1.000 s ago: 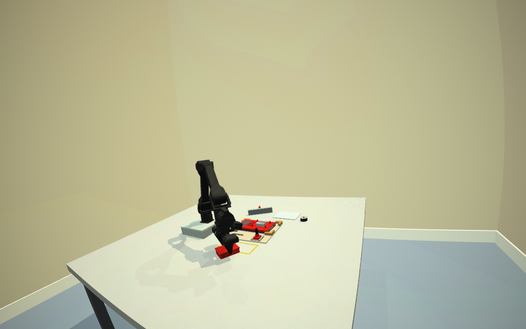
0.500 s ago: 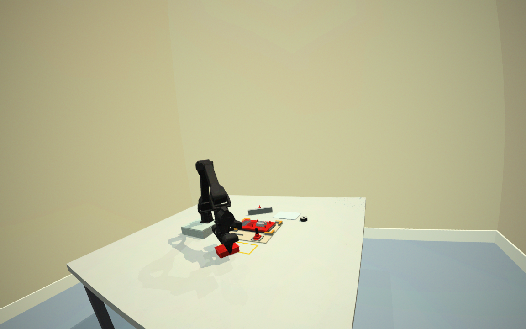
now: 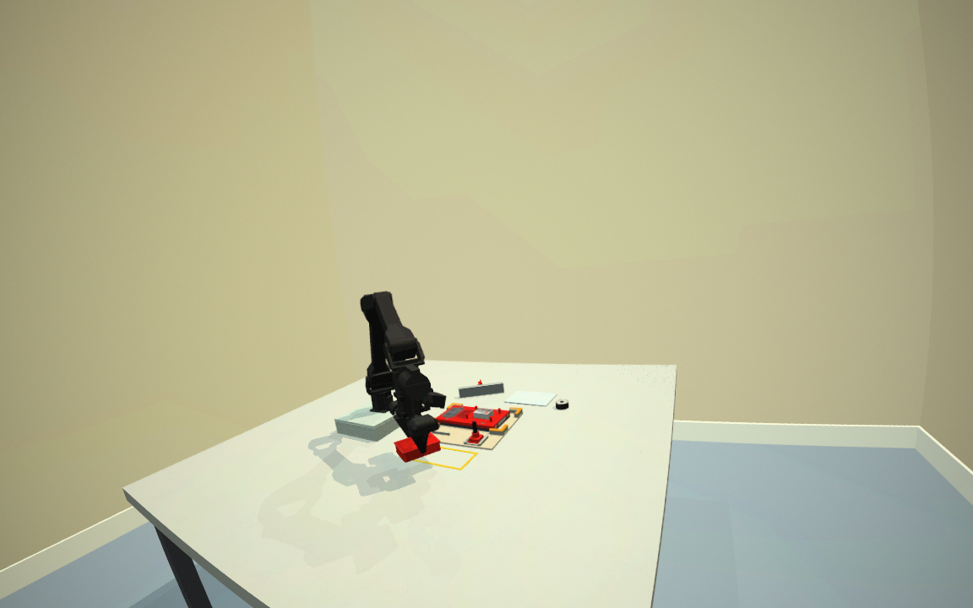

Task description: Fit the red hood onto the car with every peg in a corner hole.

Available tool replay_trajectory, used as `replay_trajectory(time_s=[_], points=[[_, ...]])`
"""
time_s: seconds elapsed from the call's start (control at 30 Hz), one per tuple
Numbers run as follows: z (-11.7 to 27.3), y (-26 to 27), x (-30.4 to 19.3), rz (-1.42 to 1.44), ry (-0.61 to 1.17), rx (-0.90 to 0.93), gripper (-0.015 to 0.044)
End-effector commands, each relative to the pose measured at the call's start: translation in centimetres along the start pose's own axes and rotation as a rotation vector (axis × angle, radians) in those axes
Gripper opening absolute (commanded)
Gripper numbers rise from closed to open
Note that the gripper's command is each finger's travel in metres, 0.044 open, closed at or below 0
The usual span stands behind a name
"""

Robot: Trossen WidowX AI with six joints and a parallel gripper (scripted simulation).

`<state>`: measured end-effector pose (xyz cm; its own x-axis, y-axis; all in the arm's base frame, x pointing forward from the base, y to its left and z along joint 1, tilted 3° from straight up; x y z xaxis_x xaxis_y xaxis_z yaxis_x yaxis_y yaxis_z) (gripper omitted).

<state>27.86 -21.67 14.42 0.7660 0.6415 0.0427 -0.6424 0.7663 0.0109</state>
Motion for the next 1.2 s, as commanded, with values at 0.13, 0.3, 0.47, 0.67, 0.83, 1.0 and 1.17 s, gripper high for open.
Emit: replay_trajectory(time_s=[0.13, 0.3, 0.47, 0.67, 0.83, 1.0, 1.17], points=[[2.9, 0.0, 0.0, 0.003, -0.001, -0.007, 0.0000], [4.2, 0.0, 0.0, 0.003, -0.001, -0.007, 0.0000], [5.1, 0.0, 0.0, 0.003, -0.001, -0.007, 0.0000], [4.8, 0.1, 0.6, -0.021, -0.001, -0.004, 0.0000], [4.8, 0.7, 2.3, -0.091, -0.001, -0.004, 0.0000], [4.9, 1.3, 4.0, -0.160, -0.002, -0.004, 0.0000], [4.9, 2.1, 5.7, -0.228, -0.003, -0.004, 0.0000]])
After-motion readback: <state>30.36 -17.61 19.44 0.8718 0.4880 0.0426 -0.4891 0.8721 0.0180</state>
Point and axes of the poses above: the point midway between the two fingers, 35 mm back from their tips, its own z axis back along the fingers, its own y axis across the jaws, x = y × z, the point moved 10 cm from there along z, back along the fingers, and after that the axes turned 15 degrees about -z, right-handed, at the moved point
